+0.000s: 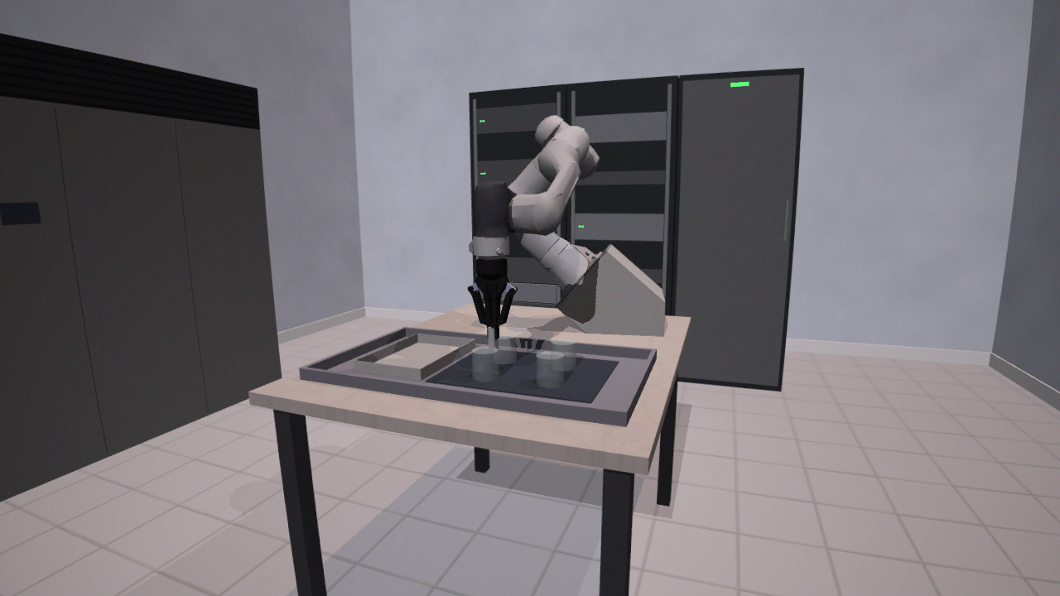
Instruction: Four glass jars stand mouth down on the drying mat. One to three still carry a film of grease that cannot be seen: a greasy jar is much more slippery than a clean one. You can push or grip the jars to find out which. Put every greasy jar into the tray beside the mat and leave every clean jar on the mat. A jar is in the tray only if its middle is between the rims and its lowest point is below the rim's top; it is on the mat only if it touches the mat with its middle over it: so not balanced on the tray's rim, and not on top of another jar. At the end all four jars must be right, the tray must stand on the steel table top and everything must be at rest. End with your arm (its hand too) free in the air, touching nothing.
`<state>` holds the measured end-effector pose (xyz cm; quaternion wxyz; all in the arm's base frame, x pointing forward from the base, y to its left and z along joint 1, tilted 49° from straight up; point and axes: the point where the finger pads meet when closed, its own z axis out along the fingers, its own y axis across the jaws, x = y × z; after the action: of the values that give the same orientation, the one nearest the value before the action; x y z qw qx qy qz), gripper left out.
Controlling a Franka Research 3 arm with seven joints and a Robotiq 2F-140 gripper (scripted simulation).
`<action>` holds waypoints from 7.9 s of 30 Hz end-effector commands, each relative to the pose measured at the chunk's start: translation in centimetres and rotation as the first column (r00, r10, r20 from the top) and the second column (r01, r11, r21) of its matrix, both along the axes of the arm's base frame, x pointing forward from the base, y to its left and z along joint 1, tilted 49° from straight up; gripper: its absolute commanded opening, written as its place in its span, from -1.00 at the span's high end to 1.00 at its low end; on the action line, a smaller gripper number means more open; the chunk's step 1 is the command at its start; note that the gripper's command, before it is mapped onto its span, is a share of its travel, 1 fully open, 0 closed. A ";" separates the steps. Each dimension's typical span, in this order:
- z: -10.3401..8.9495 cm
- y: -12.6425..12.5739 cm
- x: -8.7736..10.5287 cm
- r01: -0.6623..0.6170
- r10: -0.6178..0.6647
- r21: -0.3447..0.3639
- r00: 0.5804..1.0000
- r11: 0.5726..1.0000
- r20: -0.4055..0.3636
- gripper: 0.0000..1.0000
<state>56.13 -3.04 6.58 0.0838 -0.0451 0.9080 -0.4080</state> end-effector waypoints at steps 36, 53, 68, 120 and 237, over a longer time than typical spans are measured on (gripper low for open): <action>0.4 0.2 0.4 0.003 -0.003 -0.004 1.000 1.000 -0.002 1.00; 0.5 0.3 0.5 0.003 -0.003 -0.004 1.000 1.000 -0.002 1.00; 0.6 0.5 0.7 0.003 -0.003 -0.004 1.000 1.000 -0.002 1.00; -0.1 -0.4 -1.7 0.003 -0.003 -0.004 1.000 1.000 -0.002 1.00; -12.4 10.2 -2.8 0.003 -0.003 -0.004 1.000 1.000 -0.002 1.00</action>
<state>53.15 7.11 -5.72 0.0794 -0.0473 0.9068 -0.4113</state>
